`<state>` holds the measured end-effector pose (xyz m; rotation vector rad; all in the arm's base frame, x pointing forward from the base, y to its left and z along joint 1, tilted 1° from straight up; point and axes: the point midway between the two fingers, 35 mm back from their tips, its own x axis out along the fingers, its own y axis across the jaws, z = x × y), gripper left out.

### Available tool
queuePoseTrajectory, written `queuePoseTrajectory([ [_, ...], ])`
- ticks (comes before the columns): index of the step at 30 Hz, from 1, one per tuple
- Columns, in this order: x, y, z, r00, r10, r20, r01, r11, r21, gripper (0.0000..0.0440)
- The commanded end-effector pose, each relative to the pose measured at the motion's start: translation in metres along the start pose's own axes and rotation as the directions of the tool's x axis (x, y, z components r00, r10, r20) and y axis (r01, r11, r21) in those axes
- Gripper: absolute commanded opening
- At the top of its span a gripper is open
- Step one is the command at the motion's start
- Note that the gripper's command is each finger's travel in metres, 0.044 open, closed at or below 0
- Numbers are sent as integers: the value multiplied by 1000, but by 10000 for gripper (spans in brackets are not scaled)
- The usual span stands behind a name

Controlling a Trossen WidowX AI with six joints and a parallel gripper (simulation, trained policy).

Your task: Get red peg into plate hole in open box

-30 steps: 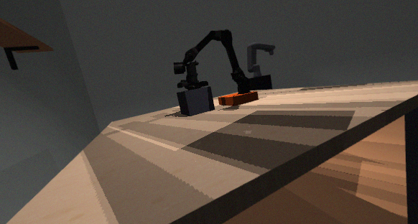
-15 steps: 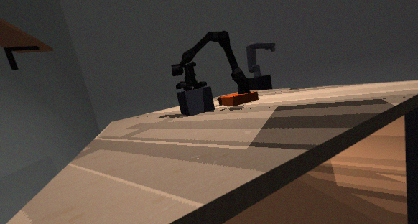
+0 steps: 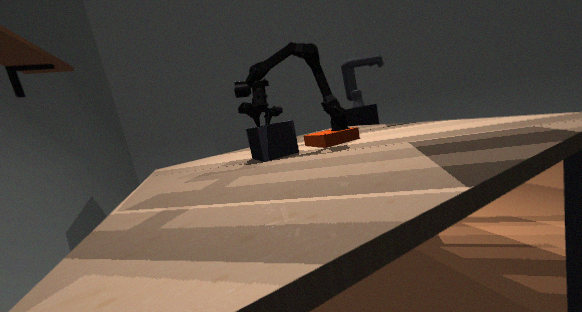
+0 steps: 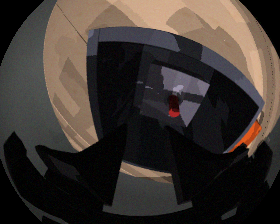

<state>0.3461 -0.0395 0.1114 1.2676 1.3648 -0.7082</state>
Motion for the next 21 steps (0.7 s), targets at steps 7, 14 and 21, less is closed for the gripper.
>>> queuePoseTrajectory([
  [7, -17, 12, 0, 996, 65, -60, -65, 998, -2, 218],
  [14, -28, 20, 3, 992, 97, -86, -98, 995, -7, 248],
  [21, -40, 27, 10, 987, 135, -85, -139, 989, -40, 218],
])
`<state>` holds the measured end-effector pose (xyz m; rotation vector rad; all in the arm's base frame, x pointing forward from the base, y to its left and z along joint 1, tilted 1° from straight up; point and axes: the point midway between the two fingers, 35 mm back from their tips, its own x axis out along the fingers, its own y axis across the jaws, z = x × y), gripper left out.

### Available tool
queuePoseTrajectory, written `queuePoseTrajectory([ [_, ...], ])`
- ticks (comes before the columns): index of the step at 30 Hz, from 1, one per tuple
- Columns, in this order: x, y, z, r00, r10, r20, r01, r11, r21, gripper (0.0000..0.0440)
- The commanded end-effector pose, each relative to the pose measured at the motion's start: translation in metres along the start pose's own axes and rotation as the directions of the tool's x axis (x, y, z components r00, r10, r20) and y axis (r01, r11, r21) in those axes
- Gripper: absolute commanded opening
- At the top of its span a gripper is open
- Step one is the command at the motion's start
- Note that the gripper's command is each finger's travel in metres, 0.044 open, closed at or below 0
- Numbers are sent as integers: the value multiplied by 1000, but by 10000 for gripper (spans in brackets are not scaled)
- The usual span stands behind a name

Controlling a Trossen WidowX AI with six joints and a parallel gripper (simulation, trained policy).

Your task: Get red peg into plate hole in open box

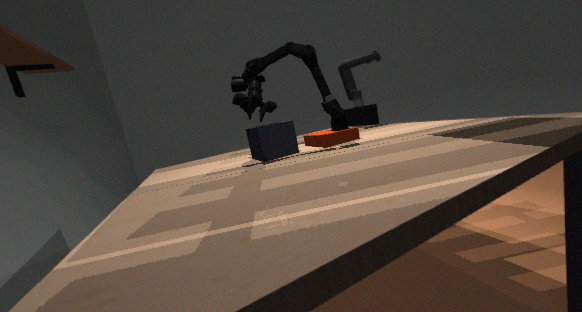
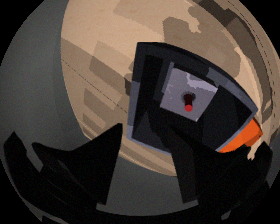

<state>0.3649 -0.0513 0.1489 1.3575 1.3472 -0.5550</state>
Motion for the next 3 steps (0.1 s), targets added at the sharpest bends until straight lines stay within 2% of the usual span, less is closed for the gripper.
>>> queuePoseTrajectory([
  [1, -5, 5, 3, 1000, 20, 0, -20, 1000, -23, 218],
  [3, -6, 7, 6, 1000, 30, 0, -30, 999, -34, 217],
])
